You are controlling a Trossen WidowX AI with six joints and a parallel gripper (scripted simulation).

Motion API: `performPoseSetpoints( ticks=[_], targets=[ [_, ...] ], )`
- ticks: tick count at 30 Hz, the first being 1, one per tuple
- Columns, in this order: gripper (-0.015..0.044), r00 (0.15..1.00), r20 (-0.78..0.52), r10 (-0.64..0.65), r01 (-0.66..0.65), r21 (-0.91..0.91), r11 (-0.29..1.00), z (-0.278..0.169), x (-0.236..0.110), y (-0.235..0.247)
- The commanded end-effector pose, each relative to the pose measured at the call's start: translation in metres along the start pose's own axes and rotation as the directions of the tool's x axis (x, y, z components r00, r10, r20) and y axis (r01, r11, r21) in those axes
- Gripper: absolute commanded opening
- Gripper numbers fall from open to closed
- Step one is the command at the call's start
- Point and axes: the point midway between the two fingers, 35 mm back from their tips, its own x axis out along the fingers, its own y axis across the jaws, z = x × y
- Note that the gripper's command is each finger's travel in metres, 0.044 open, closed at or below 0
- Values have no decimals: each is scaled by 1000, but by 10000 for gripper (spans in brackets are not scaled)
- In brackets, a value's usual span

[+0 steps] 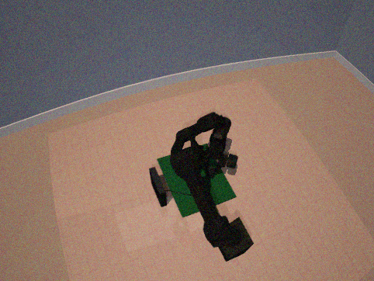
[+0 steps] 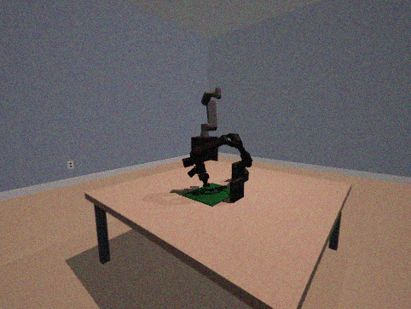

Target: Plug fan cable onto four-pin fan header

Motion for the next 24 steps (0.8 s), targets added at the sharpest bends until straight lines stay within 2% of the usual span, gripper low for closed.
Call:
performPoseSetpoints(
  ticks=[1, 24],
  targets=[
    [0, 1000, 3, -2, 2, -2, 1000, -2, -12, 0],
    [0, 1000, 1, -1, 1, 0, 1000, -22, -78, -1]
  ],
)
